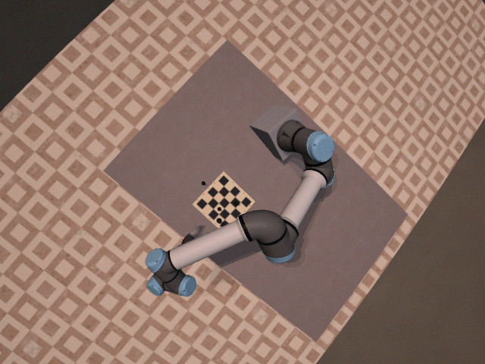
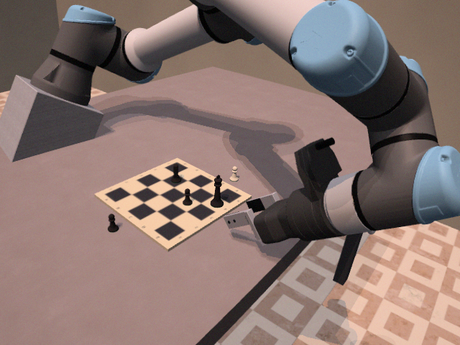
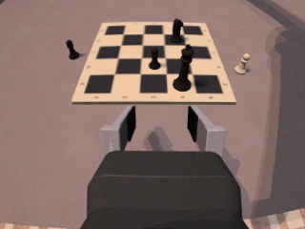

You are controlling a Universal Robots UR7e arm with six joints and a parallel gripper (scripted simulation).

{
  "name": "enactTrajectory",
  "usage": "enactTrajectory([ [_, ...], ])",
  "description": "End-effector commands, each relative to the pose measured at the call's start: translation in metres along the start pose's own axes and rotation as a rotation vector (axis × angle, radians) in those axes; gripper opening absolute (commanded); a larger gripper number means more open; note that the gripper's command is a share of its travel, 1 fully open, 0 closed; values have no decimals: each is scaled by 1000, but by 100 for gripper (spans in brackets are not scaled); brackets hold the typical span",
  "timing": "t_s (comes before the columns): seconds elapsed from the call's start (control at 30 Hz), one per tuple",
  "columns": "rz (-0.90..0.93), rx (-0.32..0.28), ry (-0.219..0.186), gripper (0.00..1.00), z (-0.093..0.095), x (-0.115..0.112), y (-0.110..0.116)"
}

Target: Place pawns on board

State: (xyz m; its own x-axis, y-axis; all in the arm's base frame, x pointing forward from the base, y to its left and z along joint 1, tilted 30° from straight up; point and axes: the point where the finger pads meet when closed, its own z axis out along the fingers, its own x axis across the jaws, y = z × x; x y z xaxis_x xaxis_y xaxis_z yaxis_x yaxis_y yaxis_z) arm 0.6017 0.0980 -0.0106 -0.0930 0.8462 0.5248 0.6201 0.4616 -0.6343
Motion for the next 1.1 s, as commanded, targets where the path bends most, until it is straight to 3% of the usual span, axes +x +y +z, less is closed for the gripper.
enactTrajectory([
  [0.0,0,-2,0,100,-1,0,-1],
  [0.67,0,-1,0,100,-3,0,-3],
  [1.07,0,-1,0,100,-40,1,-48],
])
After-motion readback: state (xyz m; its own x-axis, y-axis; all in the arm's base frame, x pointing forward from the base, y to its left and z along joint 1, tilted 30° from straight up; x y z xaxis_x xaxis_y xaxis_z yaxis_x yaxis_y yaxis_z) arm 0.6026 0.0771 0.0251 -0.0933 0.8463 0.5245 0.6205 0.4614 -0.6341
